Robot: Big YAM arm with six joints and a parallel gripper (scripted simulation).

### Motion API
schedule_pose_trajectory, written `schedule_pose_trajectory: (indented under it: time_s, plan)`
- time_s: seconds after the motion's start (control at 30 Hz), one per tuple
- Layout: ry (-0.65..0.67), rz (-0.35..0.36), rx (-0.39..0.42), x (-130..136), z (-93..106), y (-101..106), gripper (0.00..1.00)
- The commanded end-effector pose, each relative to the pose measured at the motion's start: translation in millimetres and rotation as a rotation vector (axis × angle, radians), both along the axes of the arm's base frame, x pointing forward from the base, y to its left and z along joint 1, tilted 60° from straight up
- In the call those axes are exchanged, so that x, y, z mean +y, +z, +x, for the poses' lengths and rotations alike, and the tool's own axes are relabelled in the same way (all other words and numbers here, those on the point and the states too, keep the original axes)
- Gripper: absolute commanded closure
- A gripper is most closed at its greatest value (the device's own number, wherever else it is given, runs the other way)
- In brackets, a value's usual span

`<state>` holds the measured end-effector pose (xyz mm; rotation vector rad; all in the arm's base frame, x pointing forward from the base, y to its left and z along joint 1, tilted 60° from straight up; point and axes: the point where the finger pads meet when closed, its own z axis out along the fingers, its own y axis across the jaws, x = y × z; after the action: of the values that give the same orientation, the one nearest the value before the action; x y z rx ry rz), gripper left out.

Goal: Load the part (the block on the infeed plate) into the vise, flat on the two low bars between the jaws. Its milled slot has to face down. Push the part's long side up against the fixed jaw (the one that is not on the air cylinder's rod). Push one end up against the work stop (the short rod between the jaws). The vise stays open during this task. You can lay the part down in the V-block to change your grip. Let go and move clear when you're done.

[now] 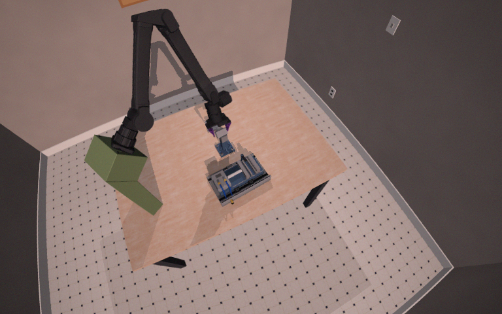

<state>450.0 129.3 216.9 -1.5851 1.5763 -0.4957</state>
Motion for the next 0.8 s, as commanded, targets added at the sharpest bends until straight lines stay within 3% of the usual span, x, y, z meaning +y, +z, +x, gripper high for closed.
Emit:
schedule_pose_trajectory:
  time_s: [0.0, 0.77]
  plan:
    - [0.011, 0.002, -0.030, -9.8, 3.0, 4.0, 0.19]
    - [0.176, 0.132, -0.040, -10.2, 4.8, -4.8, 0.19]
